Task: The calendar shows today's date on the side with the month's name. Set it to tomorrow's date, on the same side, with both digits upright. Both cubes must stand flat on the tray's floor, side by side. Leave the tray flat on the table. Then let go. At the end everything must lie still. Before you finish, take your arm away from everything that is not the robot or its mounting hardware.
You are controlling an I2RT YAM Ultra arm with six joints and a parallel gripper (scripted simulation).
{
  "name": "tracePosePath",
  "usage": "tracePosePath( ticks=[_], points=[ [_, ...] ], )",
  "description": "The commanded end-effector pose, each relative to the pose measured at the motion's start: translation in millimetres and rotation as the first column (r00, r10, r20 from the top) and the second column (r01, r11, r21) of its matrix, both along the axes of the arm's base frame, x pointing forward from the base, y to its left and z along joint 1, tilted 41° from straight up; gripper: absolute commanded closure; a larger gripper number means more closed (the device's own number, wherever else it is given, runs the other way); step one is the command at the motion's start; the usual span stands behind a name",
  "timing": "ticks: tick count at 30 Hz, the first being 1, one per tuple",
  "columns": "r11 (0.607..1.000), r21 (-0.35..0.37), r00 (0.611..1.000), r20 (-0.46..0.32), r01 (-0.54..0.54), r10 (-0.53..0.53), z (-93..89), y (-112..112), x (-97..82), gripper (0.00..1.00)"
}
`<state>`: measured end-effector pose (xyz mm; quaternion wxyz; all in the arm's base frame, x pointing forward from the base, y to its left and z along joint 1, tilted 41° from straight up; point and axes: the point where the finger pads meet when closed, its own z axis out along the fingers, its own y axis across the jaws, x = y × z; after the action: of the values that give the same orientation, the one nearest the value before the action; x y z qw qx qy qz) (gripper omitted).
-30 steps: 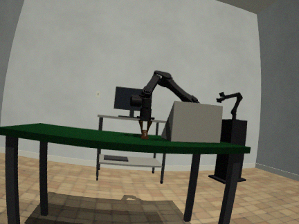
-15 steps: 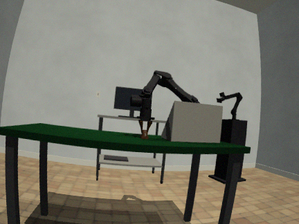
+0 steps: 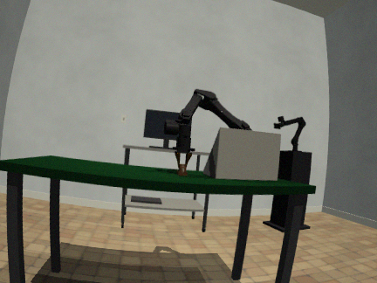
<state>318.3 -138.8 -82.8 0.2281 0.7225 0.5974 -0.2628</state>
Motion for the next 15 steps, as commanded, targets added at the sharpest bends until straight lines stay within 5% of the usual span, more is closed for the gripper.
tracePosePath(
  ticks=[1, 15],
  points=[
    [1.0, -0.01, 1.0, 0.01, -0.011, 0.011, 3.7, 1.8, 5.2, 0.74],
    [1.0, -0.01, 1.0, 0.01, -0.011, 0.011, 1.3, -0.2, 4.9, 0.74]
  ],
)
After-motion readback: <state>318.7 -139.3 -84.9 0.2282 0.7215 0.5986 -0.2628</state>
